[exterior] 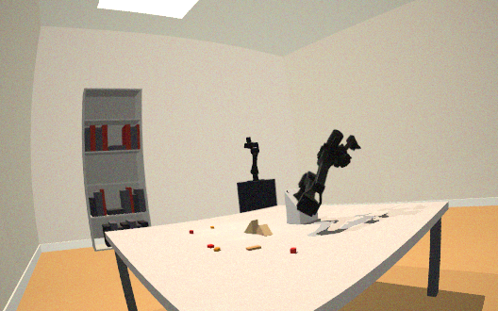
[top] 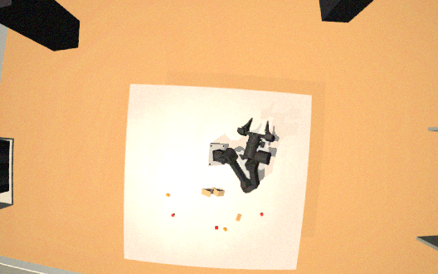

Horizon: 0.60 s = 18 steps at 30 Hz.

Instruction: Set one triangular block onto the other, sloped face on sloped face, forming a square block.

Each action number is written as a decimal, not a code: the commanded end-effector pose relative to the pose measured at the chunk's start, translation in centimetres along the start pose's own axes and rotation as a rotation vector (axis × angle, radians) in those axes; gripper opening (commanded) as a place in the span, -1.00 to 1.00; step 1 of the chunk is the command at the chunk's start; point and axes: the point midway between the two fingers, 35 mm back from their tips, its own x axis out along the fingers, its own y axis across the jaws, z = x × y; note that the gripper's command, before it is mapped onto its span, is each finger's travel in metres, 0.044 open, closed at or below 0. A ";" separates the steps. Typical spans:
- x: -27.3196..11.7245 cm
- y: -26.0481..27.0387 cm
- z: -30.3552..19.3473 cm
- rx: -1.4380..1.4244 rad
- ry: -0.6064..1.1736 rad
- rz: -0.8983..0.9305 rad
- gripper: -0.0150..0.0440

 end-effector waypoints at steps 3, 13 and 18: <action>0.0 -0.7 -2.2 -0.088 0.098 -0.048 0.60; -6.3 -6.7 -15.4 -0.657 0.827 -0.233 -0.29; -12.9 -9.8 -19.5 -0.914 1.218 -0.236 -0.49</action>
